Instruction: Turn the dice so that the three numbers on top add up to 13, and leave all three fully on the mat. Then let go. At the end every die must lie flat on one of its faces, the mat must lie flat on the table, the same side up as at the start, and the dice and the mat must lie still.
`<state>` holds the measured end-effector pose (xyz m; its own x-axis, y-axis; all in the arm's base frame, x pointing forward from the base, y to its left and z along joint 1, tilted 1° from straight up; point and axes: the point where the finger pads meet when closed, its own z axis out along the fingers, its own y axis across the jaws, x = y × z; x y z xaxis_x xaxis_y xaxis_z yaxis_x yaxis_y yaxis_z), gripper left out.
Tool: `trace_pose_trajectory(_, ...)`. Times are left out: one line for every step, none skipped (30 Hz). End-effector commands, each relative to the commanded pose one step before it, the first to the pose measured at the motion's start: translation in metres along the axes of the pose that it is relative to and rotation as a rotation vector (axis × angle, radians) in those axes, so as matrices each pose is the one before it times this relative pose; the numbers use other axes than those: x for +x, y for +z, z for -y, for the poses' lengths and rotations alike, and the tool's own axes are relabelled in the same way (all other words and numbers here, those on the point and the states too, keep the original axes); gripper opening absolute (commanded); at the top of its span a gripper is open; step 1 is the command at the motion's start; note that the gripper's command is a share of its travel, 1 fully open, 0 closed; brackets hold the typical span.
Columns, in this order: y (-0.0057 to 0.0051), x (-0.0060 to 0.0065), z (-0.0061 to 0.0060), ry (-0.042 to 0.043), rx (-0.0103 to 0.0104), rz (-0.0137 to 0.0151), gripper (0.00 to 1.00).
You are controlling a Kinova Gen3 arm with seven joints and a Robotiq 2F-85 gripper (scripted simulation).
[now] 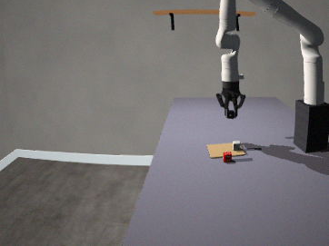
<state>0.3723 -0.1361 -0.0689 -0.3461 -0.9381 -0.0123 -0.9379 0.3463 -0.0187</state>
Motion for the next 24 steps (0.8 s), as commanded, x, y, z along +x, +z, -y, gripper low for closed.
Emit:
trace_pose_trajectory(-0.00055,0.00111,0.00055,0.00395,0.00145,-0.00009,0.26)
trace_pose_trajectory(0.00000,0.00052,0.00000,0.00215,-0.00003,-0.00007,0.26)
trace_pose_trajectory(0.00000,0.00062,0.00000,0.00256,-0.00004,-0.00008,0.26)
trace_pose_trajectory(0.00000,0.00073,0.00000,0.00300,-0.00005,-0.00009,0.26)
trace_pose_trajectory(0.00000,0.00084,0.00000,0.00346,-0.00005,-0.00011,0.26)
trace_pose_trajectory(0.00000,0.00096,0.00000,0.00396,-0.00006,-0.00012,0.26)
trace_pose_trajectory(0.00000,0.00109,0.00000,0.00448,-0.00007,-0.00014,0.26)
trace_pose_trajectory(0.00000,0.00000,0.00000,0.00000,0.00000,0.00000,0.26)
trace_pose_trajectory(0.00000,0.00000,0.00000,0.00000,0.00000,0.00000,0.26)
trace_pose_trajectory(0.00000,0.00122,0.00000,0.00503,-0.00008,-0.00015,0.26)
trace_pose_trajectory(0.00001,0.00136,0.00000,0.00561,-0.00009,-0.00017,0.26)
trace_pose_trajectory(0.00001,0.00151,0.00001,0.00621,-0.00010,-0.00019,0.26)
trace_pose_trajectory(0.00001,0.00166,0.00001,0.00684,-0.00010,-0.00021,0.26)
trace_pose_trajectory(0.00001,0.00182,0.00002,0.00749,-0.00011,-0.00022,0.26)
trace_pose_trajectory(0.00001,0.00198,0.00002,0.00816,-0.00012,-0.00024,0.26)
trace_pose_trajectory(0.00001,0.00215,0.00003,0.00885,-0.00013,-0.00026,0.26)
trace_pose_trajectory(0.00001,0.00232,0.00004,0.00957,-0.00015,-0.00028,0.26)
trace_pose_trajectory(0.00001,0.00250,0.00006,0.01030,-0.00016,-0.00030,0.26)
trace_pose_trajectory(0.00001,0.00268,0.00007,0.01105,-0.00017,-0.00033,0.26)
trace_pose_trajectory(0.00001,0.00287,0.00009,0.01182,-0.00018,-0.00035,0.26)
trace_pose_trajectory(0.00002,0.00306,0.00011,0.01261,-0.00019,-0.00037,0.26)
trace_pose_trajectory(0.00002,0.00325,0.00013,0.01341,-0.00020,-0.00039,0.26)
trace_pose_trajectory(0.00002,0.00345,0.00015,0.01423,-0.00021,-0.00041,0.26)
trace_pose_trajectory(0.00002,0.00365,0.00018,0.01506,-0.00023,-0.00043,0.26)
